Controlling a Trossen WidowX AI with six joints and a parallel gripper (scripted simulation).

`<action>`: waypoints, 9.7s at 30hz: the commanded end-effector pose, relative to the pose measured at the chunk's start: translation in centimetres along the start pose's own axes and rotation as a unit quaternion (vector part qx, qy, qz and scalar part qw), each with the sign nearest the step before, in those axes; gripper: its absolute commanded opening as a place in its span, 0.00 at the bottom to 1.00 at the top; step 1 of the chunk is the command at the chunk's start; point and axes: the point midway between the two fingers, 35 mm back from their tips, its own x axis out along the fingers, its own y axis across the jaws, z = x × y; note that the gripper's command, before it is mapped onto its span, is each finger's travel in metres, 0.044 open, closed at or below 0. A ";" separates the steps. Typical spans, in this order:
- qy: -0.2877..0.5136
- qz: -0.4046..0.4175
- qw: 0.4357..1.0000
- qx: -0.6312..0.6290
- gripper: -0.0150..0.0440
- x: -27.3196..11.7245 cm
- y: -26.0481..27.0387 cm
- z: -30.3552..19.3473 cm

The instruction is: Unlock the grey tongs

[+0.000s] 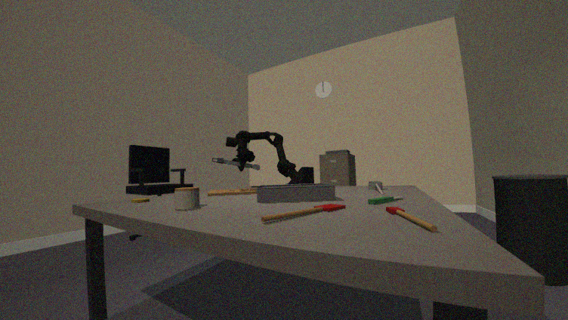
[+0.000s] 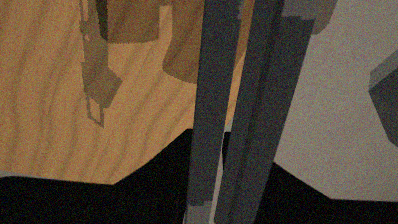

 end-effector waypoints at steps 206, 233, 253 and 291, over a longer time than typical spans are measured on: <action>-0.090 0.132 0.984 -0.073 0.00 1.5 1.5 -2.0; -0.099 0.127 0.985 -0.061 0.00 5.5 2.8 -1.2; -0.102 0.128 0.985 -0.055 0.00 8.0 3.8 -0.3; -0.092 0.128 0.985 -0.065 1.00 6.0 3.8 -5.0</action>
